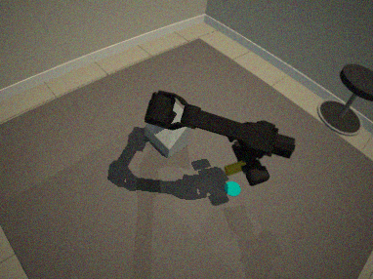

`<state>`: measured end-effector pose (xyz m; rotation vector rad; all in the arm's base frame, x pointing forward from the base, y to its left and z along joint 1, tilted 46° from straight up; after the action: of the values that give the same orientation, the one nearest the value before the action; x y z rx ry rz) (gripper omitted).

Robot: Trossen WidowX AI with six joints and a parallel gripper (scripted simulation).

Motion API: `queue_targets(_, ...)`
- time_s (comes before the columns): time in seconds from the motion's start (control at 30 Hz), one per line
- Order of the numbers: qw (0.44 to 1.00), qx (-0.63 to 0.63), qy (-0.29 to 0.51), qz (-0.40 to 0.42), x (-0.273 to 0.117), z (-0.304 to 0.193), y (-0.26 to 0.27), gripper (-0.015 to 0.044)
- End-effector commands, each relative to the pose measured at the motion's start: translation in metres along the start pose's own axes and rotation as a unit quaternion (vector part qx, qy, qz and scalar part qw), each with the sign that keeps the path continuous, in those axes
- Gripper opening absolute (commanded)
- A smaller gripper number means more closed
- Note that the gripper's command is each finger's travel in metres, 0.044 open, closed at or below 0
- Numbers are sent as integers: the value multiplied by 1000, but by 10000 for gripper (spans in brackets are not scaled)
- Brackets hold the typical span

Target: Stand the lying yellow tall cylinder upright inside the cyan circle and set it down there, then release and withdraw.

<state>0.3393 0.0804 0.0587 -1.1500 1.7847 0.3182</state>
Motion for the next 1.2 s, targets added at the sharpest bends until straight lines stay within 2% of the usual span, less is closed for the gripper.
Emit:
queue_targets(0.0,1000,-2,-13,10,0,-2,1,105)
queue_targets(1.17,989,-3,-115,92,17,-15,-4,105)
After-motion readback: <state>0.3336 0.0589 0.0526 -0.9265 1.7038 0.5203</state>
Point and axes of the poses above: the point midway between the two fingers, 35 mm back from their tips, its own x axis out along the fingers, its own y axis across the jaws, z = x × y, the point moved 6 cm from there along -x, back along the fingers, and after that the axes turned 9 degrees about x, right-handed, at the moved point
